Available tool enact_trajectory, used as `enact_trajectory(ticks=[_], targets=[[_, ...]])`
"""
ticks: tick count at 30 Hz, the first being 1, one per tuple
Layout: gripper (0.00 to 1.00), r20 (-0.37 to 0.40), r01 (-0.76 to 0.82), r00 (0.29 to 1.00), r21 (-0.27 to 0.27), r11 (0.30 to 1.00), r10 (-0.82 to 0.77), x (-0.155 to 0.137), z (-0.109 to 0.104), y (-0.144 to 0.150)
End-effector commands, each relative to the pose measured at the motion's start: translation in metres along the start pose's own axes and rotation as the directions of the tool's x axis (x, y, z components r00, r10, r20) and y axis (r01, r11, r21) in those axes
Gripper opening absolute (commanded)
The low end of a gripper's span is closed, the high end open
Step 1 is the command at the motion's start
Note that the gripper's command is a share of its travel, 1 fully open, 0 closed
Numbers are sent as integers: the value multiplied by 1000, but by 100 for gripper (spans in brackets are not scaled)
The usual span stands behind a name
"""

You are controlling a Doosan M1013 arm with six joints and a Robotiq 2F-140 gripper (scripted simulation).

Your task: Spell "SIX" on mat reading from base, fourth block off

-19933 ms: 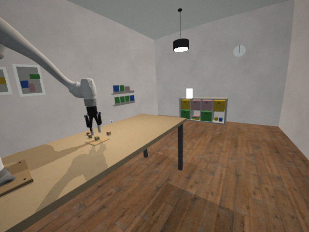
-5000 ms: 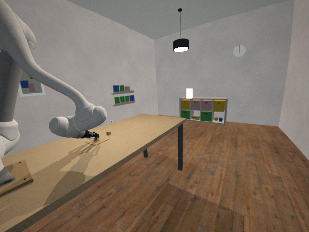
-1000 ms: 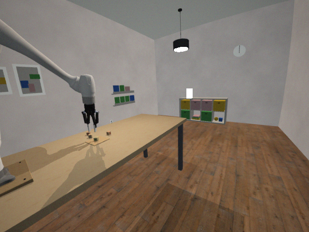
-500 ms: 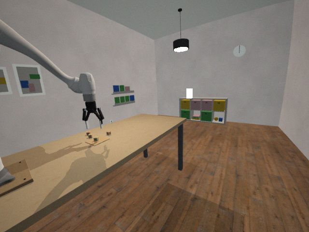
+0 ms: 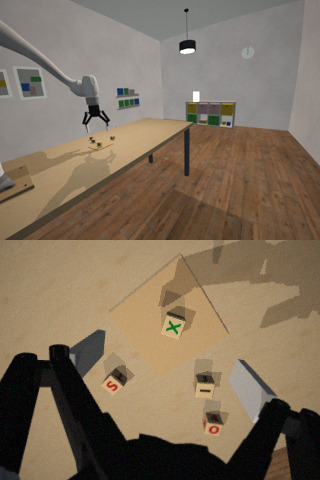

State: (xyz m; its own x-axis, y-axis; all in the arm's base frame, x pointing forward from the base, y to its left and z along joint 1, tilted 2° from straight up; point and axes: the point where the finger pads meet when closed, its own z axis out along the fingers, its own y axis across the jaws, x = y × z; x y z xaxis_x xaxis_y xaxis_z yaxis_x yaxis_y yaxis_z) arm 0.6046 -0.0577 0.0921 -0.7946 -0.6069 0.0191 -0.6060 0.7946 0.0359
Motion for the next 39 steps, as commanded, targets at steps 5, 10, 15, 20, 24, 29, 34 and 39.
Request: enact_trajectory(ticks=[5,10,15,20,24,29,34,39], targets=[[100,-2,259,966,-1,966,-259,3,0,0],[100,-1,407,913,-1,913,-407,5,0,1],[100,-1,546,837,-2,837,-546,6,-1,1],[100,-1,656,755,-2,755,-656,7,-1,1],[100,-1,746,665,-2,665,-746,8,-1,2],[100,-1,843,538,-2,538,-843,9,-1,2],[100,0,890,455,-2,455,-890,10,-1,2],[100,0,963,268,-2,268,-963,11,-1,3]])
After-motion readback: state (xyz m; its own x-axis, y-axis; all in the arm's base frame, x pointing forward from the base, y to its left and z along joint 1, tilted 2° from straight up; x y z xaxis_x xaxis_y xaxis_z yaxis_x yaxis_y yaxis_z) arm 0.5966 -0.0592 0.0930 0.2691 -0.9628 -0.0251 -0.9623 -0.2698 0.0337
